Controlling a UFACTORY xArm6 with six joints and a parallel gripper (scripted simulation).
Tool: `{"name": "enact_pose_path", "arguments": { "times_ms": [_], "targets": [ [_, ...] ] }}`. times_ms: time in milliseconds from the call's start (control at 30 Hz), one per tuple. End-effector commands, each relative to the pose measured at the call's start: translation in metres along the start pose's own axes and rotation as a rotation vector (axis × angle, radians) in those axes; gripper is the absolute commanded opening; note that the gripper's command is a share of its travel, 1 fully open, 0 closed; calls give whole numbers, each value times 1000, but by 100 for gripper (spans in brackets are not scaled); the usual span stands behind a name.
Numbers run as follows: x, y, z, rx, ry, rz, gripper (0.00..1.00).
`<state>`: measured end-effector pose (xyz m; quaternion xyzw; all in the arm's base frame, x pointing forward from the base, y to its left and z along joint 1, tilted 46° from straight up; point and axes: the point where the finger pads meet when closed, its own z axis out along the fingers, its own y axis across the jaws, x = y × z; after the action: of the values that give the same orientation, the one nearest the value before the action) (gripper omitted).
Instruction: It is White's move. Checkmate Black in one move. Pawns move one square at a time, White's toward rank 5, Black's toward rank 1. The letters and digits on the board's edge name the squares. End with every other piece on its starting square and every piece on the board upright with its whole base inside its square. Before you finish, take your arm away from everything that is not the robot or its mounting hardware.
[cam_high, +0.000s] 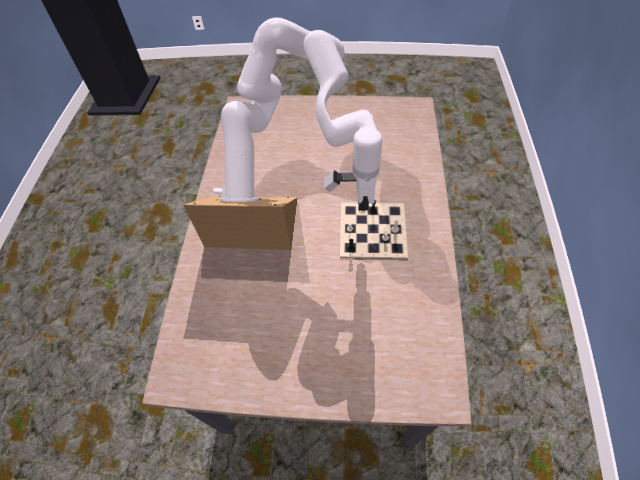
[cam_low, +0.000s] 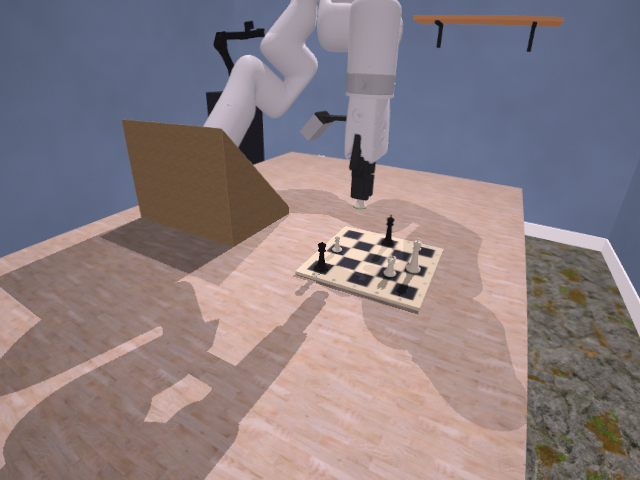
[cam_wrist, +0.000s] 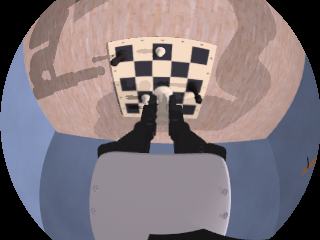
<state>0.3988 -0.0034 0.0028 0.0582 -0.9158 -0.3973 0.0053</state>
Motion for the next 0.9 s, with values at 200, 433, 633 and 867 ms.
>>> {"name": "enact_pose_path", "arguments": {
  "times_ms": [200,433,633,867],
  "targets": [
    [-1,34,-3,15,-11,40,0],
    [-1,34,-3,15,-11,40,0],
    [-1,34,2,17,-11,41,0],
    [-2,34,28,17,-11,41,0]
  ]
}}
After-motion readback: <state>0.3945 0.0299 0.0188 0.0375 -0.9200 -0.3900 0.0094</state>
